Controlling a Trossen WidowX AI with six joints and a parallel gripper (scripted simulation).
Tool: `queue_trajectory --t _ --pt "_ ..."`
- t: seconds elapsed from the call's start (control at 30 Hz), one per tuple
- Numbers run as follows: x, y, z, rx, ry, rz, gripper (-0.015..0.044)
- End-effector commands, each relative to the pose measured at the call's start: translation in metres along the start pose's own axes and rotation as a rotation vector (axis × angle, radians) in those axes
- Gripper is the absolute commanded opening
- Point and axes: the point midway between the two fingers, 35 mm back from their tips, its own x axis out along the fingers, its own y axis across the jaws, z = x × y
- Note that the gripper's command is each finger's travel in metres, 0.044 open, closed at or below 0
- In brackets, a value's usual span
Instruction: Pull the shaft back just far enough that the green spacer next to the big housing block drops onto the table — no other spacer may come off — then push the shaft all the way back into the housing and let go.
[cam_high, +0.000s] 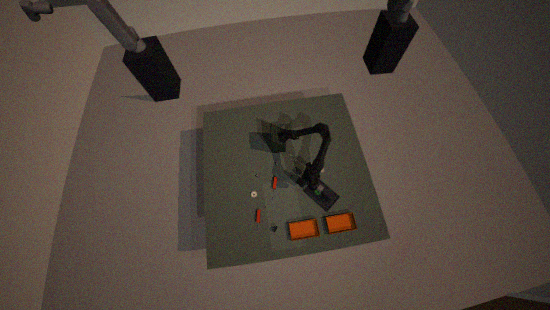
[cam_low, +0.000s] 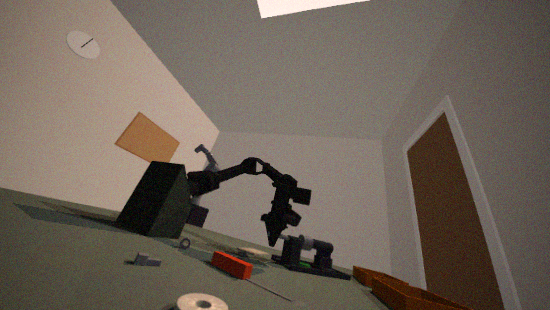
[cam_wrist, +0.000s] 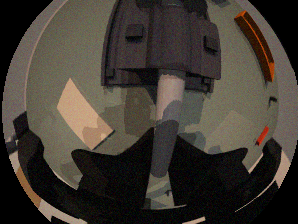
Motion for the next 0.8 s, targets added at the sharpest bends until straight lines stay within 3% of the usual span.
queue_trajectory --t 0.0,0.77 --pt "-0.0011 0.0003 0.0044 0.000 -0.007 0.003 0.0000" --pt "-0.0013 0.0004 0.0125 0.000 -0.007 0.003 0.0000"
